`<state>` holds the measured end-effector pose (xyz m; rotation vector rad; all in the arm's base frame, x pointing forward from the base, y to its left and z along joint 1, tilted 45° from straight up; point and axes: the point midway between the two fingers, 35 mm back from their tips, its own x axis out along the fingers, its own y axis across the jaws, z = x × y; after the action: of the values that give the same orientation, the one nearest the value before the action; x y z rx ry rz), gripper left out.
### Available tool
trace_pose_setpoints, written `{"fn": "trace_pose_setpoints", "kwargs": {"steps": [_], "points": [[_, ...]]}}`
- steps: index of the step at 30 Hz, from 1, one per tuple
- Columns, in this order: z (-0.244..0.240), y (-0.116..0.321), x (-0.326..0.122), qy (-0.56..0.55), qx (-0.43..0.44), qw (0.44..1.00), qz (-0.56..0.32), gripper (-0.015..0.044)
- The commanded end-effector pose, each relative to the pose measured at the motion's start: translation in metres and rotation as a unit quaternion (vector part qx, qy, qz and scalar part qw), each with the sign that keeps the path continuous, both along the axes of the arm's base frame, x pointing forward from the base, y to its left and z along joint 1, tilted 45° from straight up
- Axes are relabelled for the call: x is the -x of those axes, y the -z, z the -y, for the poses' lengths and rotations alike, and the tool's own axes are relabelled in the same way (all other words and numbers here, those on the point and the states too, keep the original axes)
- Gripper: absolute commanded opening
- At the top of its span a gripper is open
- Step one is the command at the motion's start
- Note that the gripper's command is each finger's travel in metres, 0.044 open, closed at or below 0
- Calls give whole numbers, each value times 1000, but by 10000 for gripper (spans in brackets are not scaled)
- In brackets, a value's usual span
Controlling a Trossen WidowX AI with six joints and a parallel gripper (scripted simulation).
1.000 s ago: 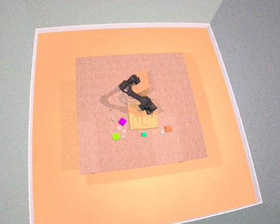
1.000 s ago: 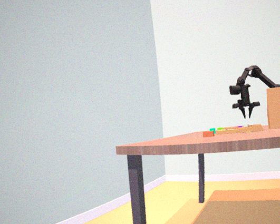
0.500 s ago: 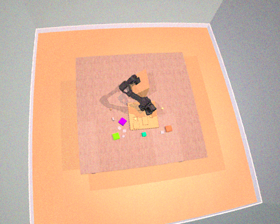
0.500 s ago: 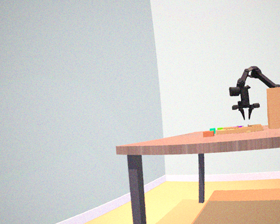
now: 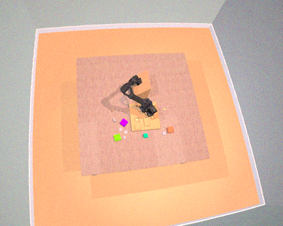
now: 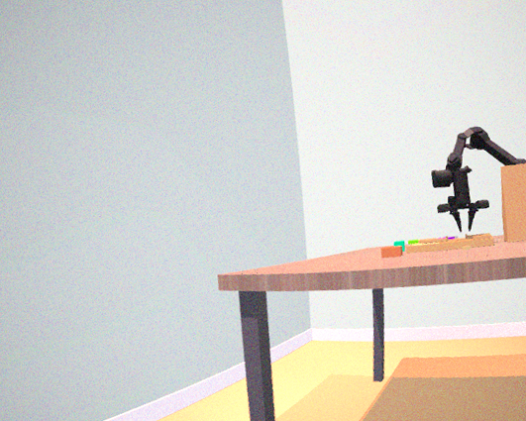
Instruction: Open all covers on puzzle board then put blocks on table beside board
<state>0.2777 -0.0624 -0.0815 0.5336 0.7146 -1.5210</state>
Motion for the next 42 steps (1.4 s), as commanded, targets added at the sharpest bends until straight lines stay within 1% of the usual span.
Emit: {"fn": "trace_pose_setpoints", "kwargs": {"steps": [1,17,42], "points": [[1,0,1,-2,2,1000,-2,144],[2,1,1,-2,2,1000,-2,144],[17,16,3,-2,3,1000,-2,144]]}}
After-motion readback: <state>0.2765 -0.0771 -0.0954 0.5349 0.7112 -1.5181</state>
